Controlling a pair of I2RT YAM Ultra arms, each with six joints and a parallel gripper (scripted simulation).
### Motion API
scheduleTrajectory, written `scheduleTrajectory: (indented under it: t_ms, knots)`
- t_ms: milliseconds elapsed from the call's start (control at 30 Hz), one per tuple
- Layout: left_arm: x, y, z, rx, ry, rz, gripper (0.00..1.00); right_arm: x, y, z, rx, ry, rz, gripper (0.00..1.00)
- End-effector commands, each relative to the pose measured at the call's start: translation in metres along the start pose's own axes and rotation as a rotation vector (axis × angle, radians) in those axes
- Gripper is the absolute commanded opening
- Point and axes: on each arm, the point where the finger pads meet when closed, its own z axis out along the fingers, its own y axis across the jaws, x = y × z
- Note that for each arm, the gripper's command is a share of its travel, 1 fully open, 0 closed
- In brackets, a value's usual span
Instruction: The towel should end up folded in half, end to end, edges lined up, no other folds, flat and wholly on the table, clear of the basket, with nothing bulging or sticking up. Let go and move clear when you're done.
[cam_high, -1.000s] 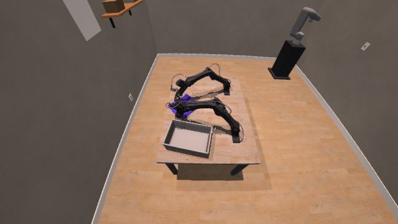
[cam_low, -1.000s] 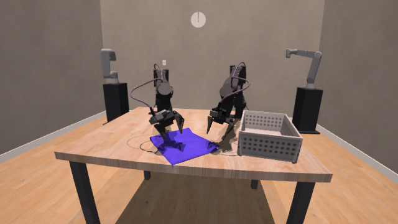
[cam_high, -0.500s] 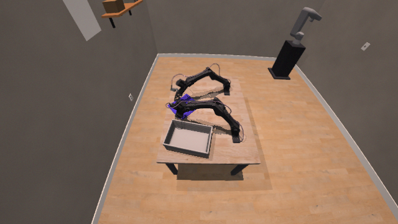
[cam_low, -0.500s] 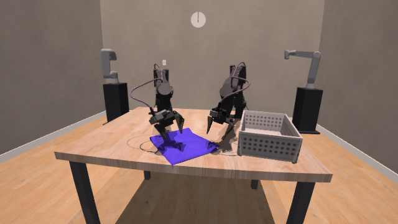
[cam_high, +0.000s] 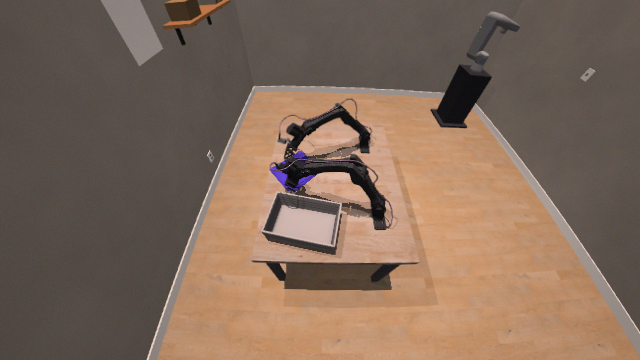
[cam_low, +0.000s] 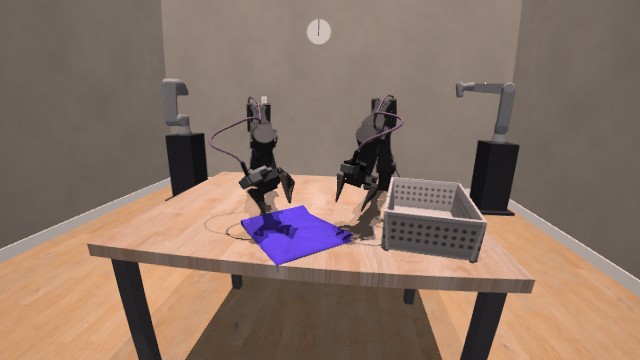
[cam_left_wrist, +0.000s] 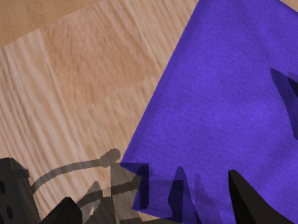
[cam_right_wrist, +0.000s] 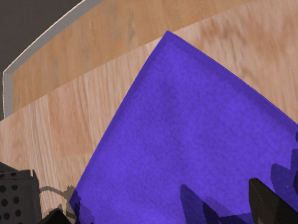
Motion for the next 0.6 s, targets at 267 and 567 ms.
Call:
scheduleTrajectory:
  t_ms: [267,567]
  knots:
    - [-0.004,-0.007,-0.074,0.01,-0.021,0.005,0.78,-0.016,0.013,-0.075,-0.018,-0.034,-0.007,0.84]
    - [-0.002,-0.01,-0.101,0.009,-0.021,0.003,0.78,-0.029,0.025,-0.111,-0.037,-0.068,-0.012,0.84]
